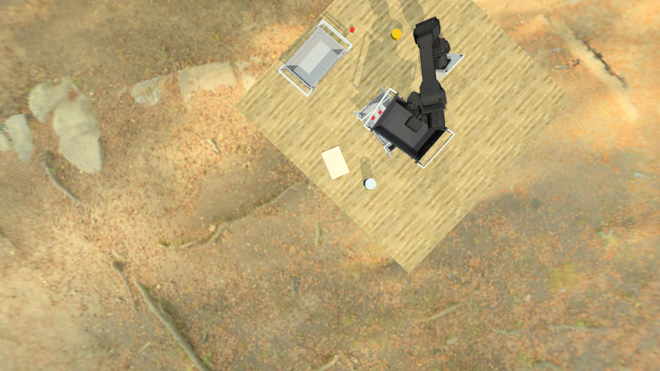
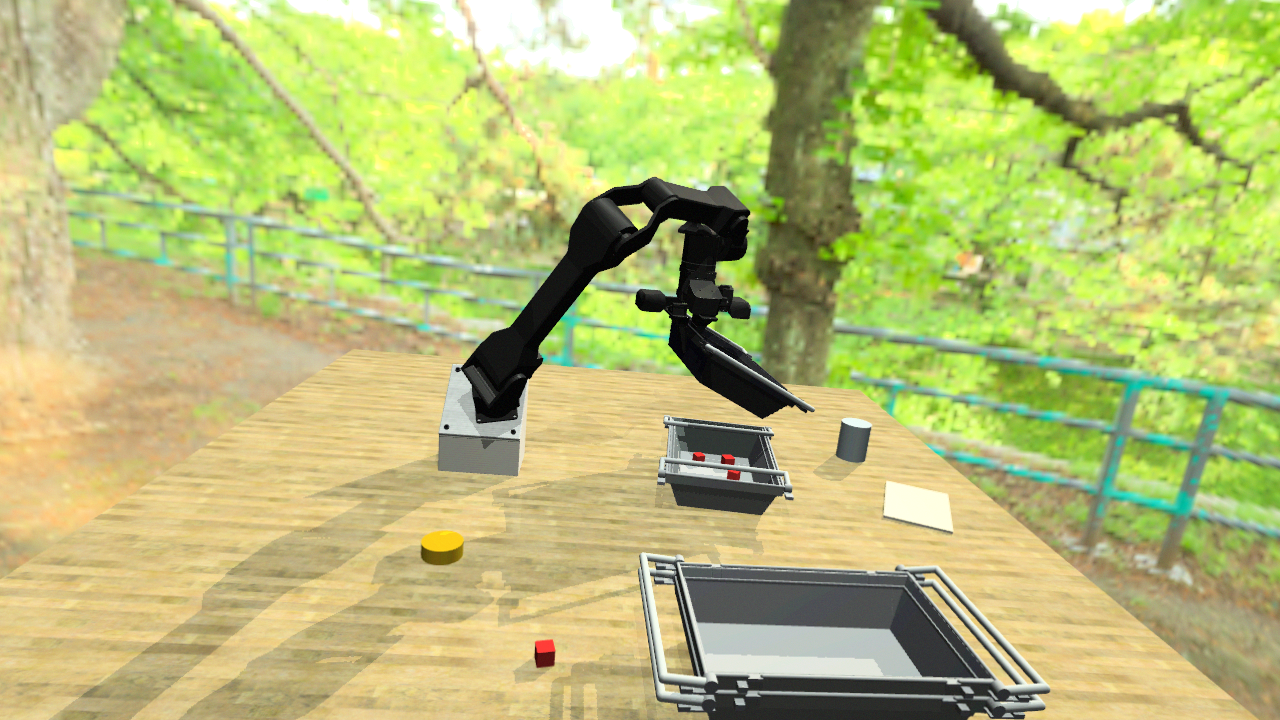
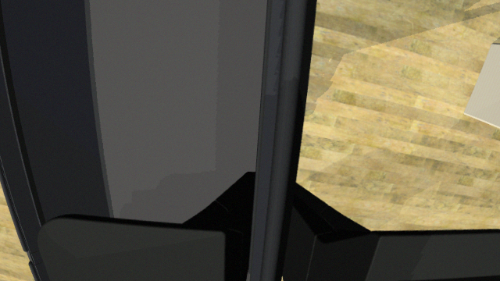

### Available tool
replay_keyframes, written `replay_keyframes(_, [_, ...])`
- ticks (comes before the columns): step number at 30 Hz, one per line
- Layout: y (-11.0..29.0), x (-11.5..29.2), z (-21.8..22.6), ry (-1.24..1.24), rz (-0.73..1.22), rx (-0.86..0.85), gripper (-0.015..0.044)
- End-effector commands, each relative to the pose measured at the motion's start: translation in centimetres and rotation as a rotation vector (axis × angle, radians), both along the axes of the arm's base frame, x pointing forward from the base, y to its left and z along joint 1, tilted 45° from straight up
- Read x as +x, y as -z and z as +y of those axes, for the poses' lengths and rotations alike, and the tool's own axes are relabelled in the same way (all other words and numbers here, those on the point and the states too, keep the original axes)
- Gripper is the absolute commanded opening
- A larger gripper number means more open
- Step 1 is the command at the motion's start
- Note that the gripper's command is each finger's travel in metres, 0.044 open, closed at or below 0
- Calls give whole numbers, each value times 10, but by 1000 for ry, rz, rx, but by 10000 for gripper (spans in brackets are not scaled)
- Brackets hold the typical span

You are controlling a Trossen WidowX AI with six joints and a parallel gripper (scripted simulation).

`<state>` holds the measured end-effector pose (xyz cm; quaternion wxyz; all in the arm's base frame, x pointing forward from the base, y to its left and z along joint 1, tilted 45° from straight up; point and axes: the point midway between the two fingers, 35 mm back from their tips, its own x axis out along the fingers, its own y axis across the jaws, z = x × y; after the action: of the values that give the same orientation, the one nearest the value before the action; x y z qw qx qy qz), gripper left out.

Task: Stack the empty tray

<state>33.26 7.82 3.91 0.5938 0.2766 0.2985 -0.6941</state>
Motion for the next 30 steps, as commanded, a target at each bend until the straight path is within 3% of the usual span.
replay_keyframes(1, [-16,5,-13,35,-62,-14,0])
replay_keyframes(12, [-44,6,-62,168,-169,-68,0])
replay_keyframes(30, [-44,6,-62,170,-171,-69,0])
